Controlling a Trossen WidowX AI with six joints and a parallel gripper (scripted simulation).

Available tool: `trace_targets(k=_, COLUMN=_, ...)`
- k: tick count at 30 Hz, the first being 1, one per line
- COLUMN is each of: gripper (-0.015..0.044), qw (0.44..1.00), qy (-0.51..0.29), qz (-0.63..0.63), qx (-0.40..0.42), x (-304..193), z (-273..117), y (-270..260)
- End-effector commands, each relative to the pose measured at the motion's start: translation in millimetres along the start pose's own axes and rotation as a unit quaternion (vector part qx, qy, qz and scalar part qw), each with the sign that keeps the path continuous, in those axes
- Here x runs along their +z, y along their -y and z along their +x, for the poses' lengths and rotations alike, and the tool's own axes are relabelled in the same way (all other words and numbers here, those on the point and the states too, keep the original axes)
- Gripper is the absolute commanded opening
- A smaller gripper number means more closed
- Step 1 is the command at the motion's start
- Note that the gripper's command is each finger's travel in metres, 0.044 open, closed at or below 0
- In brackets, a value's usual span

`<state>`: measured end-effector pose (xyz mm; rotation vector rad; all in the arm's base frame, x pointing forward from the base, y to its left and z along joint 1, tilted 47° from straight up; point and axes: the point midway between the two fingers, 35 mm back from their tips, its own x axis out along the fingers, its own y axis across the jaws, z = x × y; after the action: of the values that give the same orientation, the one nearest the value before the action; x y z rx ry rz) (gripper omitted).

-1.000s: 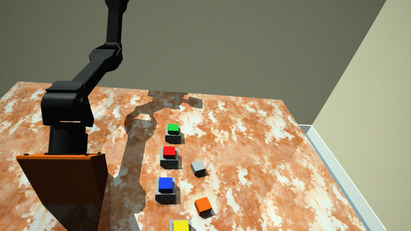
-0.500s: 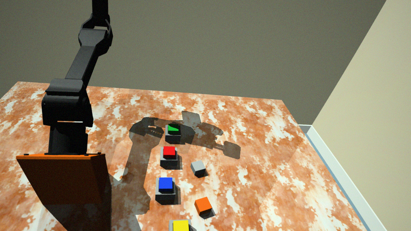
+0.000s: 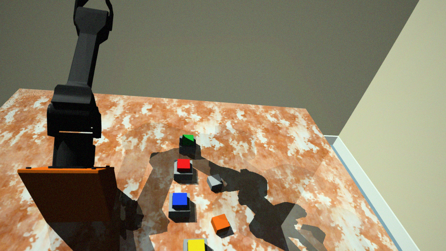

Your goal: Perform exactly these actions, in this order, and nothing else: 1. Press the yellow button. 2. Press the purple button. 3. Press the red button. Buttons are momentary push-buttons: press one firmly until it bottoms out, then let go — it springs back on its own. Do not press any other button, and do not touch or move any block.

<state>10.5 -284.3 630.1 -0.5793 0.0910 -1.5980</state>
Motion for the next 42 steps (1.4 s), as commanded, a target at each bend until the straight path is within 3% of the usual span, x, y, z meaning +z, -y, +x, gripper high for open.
trace_targets(k=1, gripper=0.04, qw=0.995, qy=-0.056, qz=-0.016, qx=0.078, x=-47, z=33, y=-49)
trace_targets(k=11, gripper=0.04, qw=0.956, qy=-0.159, qz=-0.045, qx=0.242, x=-141, z=65, y=-162)
trace_targets(k=21, gripper=0.04, qw=0.875, qy=-0.251, qz=-0.072, qx=0.407, x=-233, z=47, y=-278)
trace_targets(k=31, gripper=0.04, qw=0.751, qy=-0.333, qz=-0.094, qx=0.563, x=-317, z=-19, y=-381)
trace_targets(k=42, gripper=0.04, qw=0.562, qy=-0.416, qz=-0.109, qx=0.707, x=-395, z=-139, y=-459)
